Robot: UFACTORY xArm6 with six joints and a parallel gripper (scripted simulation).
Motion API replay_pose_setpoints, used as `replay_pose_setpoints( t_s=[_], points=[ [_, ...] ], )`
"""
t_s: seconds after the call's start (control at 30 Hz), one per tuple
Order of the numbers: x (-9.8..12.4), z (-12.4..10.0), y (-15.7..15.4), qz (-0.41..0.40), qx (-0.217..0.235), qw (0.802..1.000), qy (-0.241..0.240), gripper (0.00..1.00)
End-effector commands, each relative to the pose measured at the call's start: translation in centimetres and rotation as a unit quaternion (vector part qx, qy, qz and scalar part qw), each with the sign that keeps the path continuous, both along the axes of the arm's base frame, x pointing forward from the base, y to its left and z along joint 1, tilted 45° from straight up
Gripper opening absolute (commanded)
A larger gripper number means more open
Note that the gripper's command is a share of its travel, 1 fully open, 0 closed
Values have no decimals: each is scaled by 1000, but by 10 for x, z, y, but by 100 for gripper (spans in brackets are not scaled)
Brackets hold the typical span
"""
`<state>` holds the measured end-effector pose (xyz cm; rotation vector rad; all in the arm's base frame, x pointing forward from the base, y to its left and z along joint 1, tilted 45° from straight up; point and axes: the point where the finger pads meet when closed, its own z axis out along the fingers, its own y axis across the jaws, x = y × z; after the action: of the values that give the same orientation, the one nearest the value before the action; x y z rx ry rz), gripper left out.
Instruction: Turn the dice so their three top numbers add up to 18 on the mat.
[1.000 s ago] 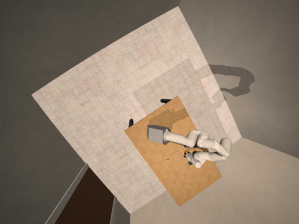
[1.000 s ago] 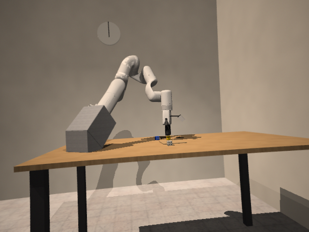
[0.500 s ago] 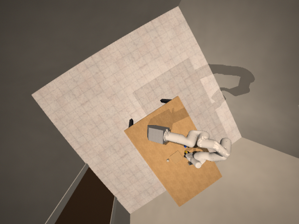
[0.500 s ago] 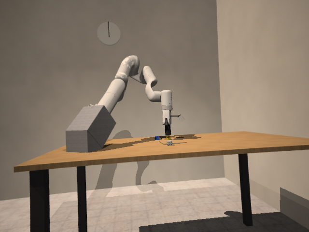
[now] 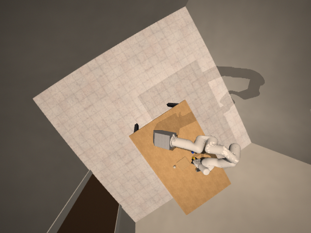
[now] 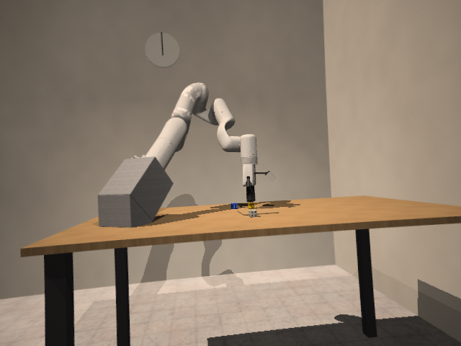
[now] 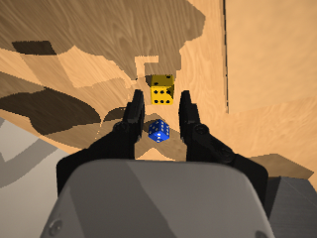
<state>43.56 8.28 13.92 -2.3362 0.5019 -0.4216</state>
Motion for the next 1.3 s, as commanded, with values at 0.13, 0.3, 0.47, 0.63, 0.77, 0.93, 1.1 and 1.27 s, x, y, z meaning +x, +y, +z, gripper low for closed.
replay_pose_setpoints(
  t_s=[0.13,0.3,0.47,0.63,0.77,0.93,1.1,1.27],
  points=[
    [1,1,0,0,0,1000,-1,42],
    [1,1,0,0,0,1000,-1,42],
    [1,1,0,0,0,1000,-1,42],
    [1,1,0,0,0,1000,-1,42],
    [1,1,0,0,0,1000,-1,42],
    [1,1,0,0,0,1000,-1,42],
    [2,-1,1,0,0,1000,-1,42],
    [5,-6,5,0,0,1000,-1,42]
  ],
)
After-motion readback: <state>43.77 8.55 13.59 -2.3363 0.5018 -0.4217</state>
